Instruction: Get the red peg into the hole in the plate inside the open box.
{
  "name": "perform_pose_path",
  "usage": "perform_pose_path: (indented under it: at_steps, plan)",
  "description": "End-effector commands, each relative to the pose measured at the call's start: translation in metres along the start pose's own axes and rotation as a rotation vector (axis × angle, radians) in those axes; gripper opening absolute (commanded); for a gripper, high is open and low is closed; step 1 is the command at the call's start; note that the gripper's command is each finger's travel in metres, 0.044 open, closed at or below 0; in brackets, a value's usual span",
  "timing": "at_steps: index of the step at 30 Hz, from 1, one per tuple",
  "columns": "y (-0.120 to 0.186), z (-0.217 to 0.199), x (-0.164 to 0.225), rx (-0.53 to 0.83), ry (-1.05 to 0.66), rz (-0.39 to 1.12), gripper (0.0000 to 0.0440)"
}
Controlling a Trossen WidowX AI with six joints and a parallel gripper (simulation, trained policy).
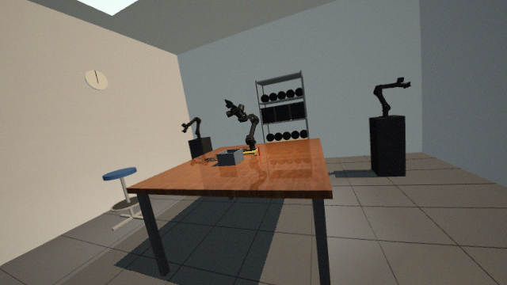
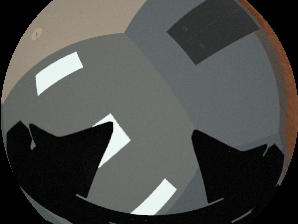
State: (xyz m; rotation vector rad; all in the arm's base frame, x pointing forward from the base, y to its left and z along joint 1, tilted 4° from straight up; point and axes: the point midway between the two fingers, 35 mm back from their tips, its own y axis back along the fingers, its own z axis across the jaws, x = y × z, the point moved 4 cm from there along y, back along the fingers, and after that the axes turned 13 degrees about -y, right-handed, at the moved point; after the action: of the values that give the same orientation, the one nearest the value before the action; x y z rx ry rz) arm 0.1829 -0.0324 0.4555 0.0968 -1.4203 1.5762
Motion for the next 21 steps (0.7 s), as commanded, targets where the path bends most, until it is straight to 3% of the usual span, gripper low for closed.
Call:
perform_pose_path:
  at_steps: [1,2,10,21]
  plan:
    - [-0.001,-0.003,0.0,0.016,0.0,-0.003,0.0423]
    - [-0.003,-0.006,-0.001,0.035,-0.001,-0.01,0.044]
    - [-0.007,-0.049,-0.02,0.241,0.009,-0.162,0.044]
    - [0.014,-0.11,-0.047,0.558,0.072,-0.372,0.044]
